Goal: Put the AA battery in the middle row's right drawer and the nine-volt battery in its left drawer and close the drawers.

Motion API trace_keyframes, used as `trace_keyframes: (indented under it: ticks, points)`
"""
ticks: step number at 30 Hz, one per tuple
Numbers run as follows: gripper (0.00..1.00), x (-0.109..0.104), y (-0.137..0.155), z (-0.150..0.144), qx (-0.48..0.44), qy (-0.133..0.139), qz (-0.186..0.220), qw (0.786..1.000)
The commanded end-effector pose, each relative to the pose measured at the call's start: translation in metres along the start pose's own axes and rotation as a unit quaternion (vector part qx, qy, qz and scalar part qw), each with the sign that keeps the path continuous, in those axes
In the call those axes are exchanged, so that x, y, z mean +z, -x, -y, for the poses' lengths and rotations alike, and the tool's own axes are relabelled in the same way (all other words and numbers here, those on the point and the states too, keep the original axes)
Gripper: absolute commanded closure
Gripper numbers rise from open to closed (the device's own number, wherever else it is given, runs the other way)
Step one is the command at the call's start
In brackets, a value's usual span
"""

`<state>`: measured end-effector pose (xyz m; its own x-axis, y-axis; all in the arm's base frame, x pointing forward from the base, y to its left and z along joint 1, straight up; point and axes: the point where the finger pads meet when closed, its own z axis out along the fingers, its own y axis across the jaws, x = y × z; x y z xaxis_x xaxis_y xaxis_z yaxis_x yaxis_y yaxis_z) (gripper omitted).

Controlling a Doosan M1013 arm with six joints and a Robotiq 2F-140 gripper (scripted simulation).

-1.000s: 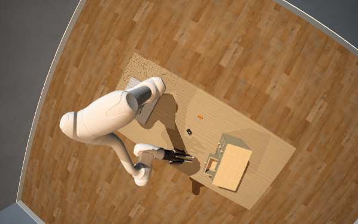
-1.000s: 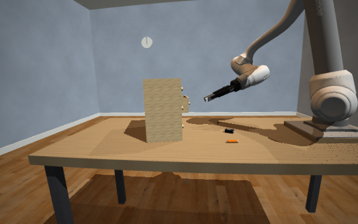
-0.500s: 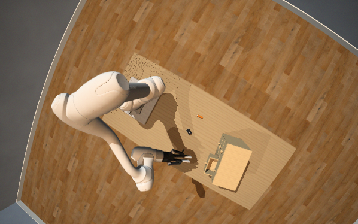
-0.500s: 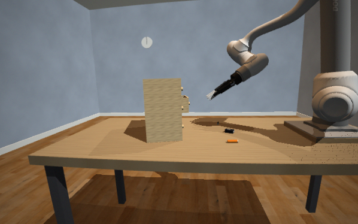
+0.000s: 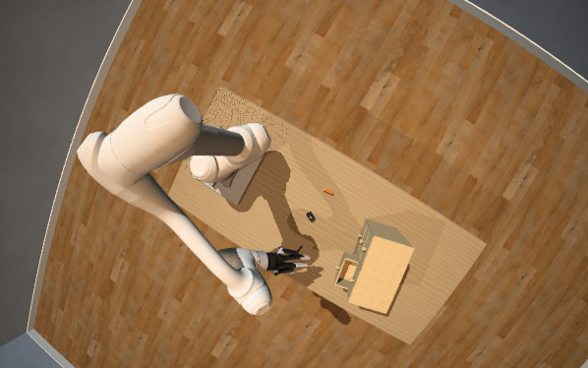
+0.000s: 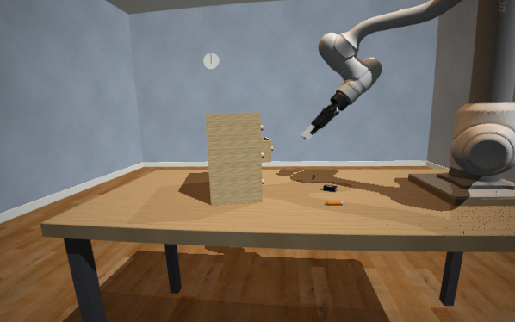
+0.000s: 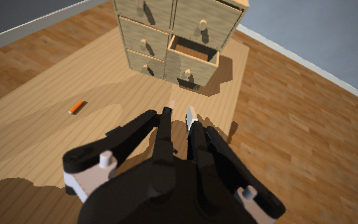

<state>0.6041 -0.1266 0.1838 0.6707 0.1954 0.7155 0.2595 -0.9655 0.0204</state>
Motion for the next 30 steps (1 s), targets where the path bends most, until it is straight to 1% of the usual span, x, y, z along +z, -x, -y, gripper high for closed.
trace_keyframes:
  ticks: [1,2,4,7,13,19,21,25,30]
  points:
    - [0.80,-0.012,-0.003,0.001,0.003,-0.007,0.068,0.998]
    - [0.80,-0.014,-0.003,0.000,0.003,-0.007,0.079,0.997]
    - [0.80,-0.014,-0.003,0.000,0.003,-0.007,0.079,0.997]
    - [0.80,-0.022,-0.003,0.000,0.003,-0.007,0.112,0.994]
    - [0.80,-0.041,-0.003,0.000,0.002,-0.007,0.191,0.982]
    - [0.80,-0.063,-0.003,0.000,0.002,-0.007,0.282,0.959]
    - [0.80,-0.063,-0.003,0.000,0.002,-0.007,0.282,0.959]
    - [0.80,-0.074,-0.003,-0.001,0.001,-0.007,0.330,0.944]
    - [0.80,-0.084,-0.003,-0.001,0.001,-0.007,0.367,0.930]
